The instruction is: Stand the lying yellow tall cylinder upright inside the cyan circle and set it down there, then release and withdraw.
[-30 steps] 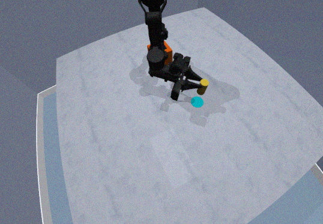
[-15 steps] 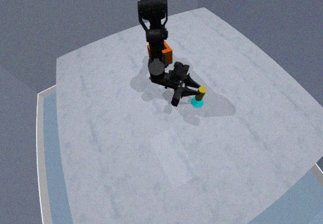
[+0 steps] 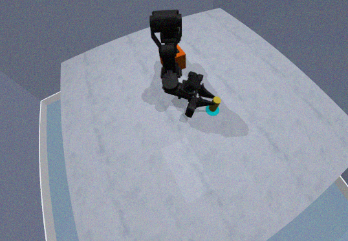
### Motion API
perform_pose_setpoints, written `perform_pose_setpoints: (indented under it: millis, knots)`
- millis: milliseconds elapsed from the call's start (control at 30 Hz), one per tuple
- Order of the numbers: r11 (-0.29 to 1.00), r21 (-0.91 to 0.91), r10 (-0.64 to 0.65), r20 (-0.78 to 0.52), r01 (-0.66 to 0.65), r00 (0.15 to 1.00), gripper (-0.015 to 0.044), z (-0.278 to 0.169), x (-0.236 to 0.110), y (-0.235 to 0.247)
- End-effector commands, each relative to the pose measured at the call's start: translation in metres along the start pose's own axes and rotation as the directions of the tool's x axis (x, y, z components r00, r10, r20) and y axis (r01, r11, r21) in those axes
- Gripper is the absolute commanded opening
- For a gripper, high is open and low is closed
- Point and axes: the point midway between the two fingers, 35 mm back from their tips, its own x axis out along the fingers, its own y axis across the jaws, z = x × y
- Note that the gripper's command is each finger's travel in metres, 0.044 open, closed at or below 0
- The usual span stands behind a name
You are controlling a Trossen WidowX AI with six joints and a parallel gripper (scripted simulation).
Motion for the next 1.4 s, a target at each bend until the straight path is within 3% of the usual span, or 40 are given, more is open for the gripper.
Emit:
perform_pose_setpoints:
  millis: [0,200,567,767,1200,1367]
  knots:
    - [1.000,-0.017,0.001,0.002,-0.001,1.000,0.0105,-0.001,0.001,-0.002]
    - [1.000,-0.017,0.001,0.002,-0.001,1.000,0.0105,-0.001,0.001,-0.002]
    - [1.000,-0.017,0.001,0.002,-0.001,1.000,0.0394,-0.001,0.001,-0.002]
    - [1.000,-0.017,-0.001,0.005,0.001,1.000,0.0400,0.002,0.001,-0.002]
    - [0.999,-0.015,-0.033,0.074,0.034,0.997,0.0400,0.074,-0.013,-0.007]
    - [0.999,-0.011,-0.037,0.075,0.038,0.997,0.0400,0.077,-0.013,-0.008]
